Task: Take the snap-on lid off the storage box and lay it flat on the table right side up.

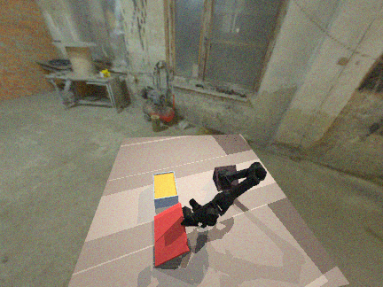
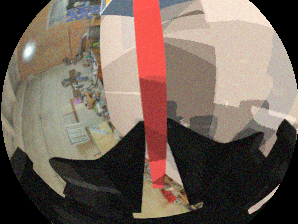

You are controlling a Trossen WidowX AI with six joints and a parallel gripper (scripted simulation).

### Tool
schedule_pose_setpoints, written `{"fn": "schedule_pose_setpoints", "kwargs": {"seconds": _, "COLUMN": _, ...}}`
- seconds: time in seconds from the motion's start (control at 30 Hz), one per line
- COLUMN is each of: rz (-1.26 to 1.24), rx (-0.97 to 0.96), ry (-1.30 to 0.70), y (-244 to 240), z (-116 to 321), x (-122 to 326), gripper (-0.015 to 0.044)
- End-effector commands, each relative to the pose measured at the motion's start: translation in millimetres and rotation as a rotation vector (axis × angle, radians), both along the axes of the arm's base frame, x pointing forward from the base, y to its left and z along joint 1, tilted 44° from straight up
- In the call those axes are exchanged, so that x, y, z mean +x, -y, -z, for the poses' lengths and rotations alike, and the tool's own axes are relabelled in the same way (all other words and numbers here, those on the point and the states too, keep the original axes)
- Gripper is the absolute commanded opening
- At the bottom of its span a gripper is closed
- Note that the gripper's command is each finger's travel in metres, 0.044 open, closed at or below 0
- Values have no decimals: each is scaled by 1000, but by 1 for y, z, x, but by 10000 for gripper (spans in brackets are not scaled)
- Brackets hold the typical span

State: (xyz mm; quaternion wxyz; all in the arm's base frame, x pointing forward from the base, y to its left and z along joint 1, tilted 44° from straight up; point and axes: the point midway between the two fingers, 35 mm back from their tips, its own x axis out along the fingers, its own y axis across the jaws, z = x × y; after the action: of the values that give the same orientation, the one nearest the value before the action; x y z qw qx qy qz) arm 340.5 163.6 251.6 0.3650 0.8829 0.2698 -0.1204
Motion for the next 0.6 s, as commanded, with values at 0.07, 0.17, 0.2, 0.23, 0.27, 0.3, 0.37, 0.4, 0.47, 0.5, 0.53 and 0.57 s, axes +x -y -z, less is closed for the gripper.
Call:
{"fn": "schedule_pose_setpoints", "kwargs": {"seconds": 0.07, "rz": -18, "rx": -7, "ry": -32, "y": -9, "z": 16, "x": -1, "gripper": 0}}
{"fn": "schedule_pose_setpoints", "kwargs": {"seconds": 0.17, "rz": -18, "rx": -7, "ry": -32, "y": -11, "z": 18, "x": -1, "gripper": 0}}
{"fn": "schedule_pose_setpoints", "kwargs": {"seconds": 0.2, "rz": -18, "rx": -7, "ry": -32, "y": -12, "z": 18, "x": -1, "gripper": 0}}
{"fn": "schedule_pose_setpoints", "kwargs": {"seconds": 0.23, "rz": -18, "rx": -7, "ry": -32, "y": -12, "z": 19, "x": 0, "gripper": 0}}
{"fn": "schedule_pose_setpoints", "kwargs": {"seconds": 0.27, "rz": -18, "rx": -7, "ry": -32, "y": -13, "z": 20, "x": 0, "gripper": 0}}
{"fn": "schedule_pose_setpoints", "kwargs": {"seconds": 0.3, "rz": -18, "rx": -7, "ry": -32, "y": -13, "z": 20, "x": 0, "gripper": 0}}
{"fn": "schedule_pose_setpoints", "kwargs": {"seconds": 0.37, "rz": -18, "rx": -7, "ry": -32, "y": -14, "z": 21, "x": 0, "gripper": 0}}
{"fn": "schedule_pose_setpoints", "kwargs": {"seconds": 0.4, "rz": -18, "rx": -7, "ry": -33, "y": -15, "z": 22, "x": 0, "gripper": 0}}
{"fn": "schedule_pose_setpoints", "kwargs": {"seconds": 0.47, "rz": -18, "rx": -7, "ry": -33, "y": -16, "z": 23, "x": 0, "gripper": 0}}
{"fn": "schedule_pose_setpoints", "kwargs": {"seconds": 0.5, "rz": -18, "rx": -7, "ry": -33, "y": -16, "z": 24, "x": 0, "gripper": 0}}
{"fn": "schedule_pose_setpoints", "kwargs": {"seconds": 0.53, "rz": -18, "rx": -7, "ry": -33, "y": -17, "z": 24, "x": 0, "gripper": 0}}
{"fn": "schedule_pose_setpoints", "kwargs": {"seconds": 0.57, "rz": -18, "rx": -7, "ry": -33, "y": -18, "z": 25, "x": 0, "gripper": 0}}
